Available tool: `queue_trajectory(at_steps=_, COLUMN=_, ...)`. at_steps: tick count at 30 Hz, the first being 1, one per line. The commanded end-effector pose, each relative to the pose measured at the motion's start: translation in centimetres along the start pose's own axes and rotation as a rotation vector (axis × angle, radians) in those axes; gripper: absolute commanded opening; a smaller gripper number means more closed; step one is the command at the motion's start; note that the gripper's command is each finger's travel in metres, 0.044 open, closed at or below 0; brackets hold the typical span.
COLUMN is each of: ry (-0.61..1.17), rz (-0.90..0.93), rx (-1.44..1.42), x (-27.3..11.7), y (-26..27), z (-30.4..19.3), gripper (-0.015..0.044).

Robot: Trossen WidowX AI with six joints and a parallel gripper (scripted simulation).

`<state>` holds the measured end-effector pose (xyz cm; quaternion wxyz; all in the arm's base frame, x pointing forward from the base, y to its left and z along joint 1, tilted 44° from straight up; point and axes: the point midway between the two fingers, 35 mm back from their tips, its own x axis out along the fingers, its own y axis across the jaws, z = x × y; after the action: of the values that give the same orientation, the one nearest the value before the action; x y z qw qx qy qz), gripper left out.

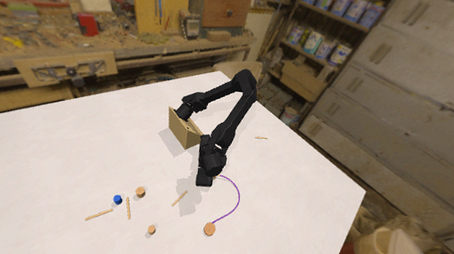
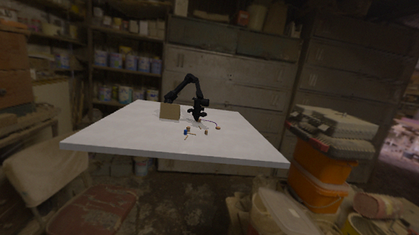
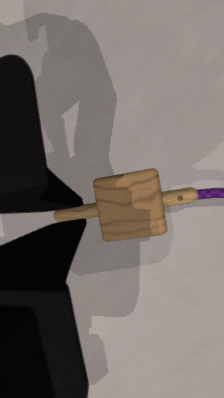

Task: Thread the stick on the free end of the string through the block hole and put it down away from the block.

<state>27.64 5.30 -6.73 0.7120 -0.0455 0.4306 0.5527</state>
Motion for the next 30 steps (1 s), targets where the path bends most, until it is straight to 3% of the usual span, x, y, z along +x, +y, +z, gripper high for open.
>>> queue_trajectory(at_steps=1, ry=0.002, rz=0.0, rx=0.002, x=0.0, y=0.1, z=-0.7, gripper=0.0)
queue_trajectory(at_steps=30, ry=0.003, rz=-0.006, rx=0.001, x=-0.3, y=0.1, z=-3.7, gripper=0.0)
